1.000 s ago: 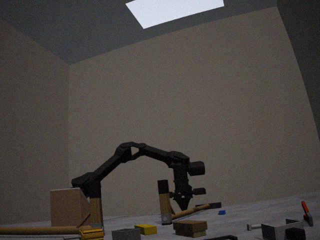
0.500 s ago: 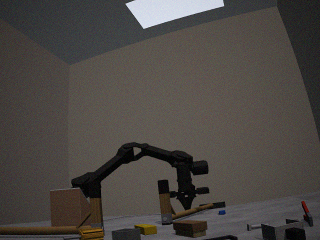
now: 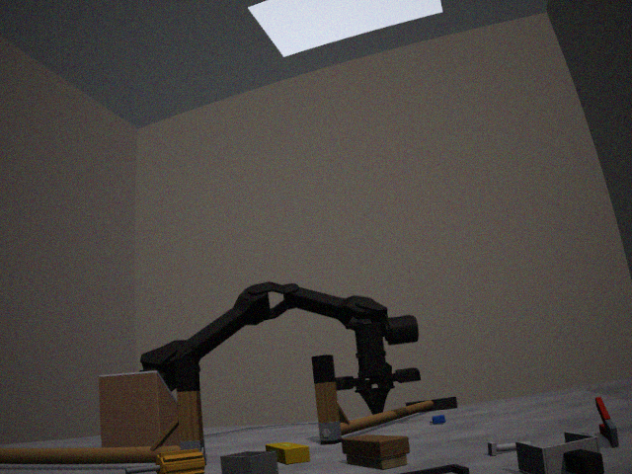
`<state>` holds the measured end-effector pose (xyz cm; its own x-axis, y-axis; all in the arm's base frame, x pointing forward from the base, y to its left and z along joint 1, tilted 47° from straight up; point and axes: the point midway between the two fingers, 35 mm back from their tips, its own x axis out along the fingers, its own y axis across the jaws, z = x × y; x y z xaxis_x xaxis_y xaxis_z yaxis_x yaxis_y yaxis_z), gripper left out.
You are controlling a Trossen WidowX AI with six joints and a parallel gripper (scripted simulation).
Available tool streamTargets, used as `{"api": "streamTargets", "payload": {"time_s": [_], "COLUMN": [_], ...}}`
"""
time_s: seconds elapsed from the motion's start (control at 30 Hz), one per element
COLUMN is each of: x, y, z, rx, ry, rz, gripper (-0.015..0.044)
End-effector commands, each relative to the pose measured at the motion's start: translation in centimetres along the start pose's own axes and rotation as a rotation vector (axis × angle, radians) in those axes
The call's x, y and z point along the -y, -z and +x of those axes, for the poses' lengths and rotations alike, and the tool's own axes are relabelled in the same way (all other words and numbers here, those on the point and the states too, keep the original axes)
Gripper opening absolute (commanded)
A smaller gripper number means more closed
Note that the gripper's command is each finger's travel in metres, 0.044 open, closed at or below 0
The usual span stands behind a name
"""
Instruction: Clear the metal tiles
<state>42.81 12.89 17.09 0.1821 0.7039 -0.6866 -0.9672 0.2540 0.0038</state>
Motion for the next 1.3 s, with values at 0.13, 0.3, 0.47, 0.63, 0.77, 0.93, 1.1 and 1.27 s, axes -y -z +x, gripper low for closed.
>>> {"api": "streamTargets", "payload": {"time_s": [0.13, 0.3, 0.47, 0.63, 0.77, 0.93, 1.1, 1.27], "x": [1.0, 1.5, 2.0, 2.5, 2.9, 3.4, 3.8, 4.3], "y": [-0.1, -0.1, 0.0, 0.0, 0.1, 0.2, 0.2, 0.3], "z": [0.1, 0.1, 0.1, 0.1, 0.1, 0.1, 0.2, 0.2], "rx": [0.005, 0.005, 0.005, 0.005, 0.006, 0.006, 0.006, 0.006], "ry": [0.001, 0.001, 0.001, 0.002, 0.002, 0.002, 0.002, 0.002], "rz": [-0.009, -0.01, -0.01, -0.01, -0.01, -0.01, -0.01, -0.01], "gripper": [0.0, 0.0, 0.0, 0.0, 0.0, 0.0, 0.0, 0.0]}}
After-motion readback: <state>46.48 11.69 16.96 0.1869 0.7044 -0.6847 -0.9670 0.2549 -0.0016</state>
